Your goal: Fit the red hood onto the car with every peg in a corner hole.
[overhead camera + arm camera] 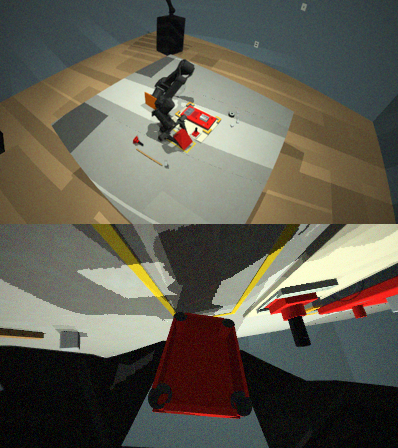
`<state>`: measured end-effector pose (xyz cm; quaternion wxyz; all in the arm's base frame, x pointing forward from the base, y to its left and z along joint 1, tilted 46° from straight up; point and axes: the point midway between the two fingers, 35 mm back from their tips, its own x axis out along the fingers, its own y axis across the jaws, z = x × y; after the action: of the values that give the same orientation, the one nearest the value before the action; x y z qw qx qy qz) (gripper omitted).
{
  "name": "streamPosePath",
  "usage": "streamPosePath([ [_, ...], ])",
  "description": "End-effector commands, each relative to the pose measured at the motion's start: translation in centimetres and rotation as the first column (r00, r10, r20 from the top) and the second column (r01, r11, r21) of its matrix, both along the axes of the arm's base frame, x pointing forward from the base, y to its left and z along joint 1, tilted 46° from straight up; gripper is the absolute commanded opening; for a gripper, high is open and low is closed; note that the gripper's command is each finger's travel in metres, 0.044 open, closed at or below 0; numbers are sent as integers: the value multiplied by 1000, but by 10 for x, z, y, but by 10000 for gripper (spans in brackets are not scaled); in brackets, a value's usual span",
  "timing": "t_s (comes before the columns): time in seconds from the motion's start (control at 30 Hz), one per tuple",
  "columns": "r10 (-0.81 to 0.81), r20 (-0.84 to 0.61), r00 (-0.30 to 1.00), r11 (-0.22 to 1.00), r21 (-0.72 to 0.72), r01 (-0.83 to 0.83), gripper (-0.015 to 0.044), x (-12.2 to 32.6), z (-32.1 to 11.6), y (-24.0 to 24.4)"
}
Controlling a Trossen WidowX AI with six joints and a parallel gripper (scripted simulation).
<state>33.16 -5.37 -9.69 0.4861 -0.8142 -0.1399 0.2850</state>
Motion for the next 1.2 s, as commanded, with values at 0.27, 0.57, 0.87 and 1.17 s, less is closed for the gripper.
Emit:
streamPosePath([
  [0.27, 2, 2, 1000, 1000, -3, -2, 420, 0, 0, 0],
  [0.57, -76, -161, 984, 972, 209, 109, 440, -2, 0, -6],
  [0.87, -91, -593, 800, 642, 580, 502, 440, -9, 0, -20],
  [1.17, 162, -845, 509, 99, 527, 844, 440, -17, 3, -33],
])
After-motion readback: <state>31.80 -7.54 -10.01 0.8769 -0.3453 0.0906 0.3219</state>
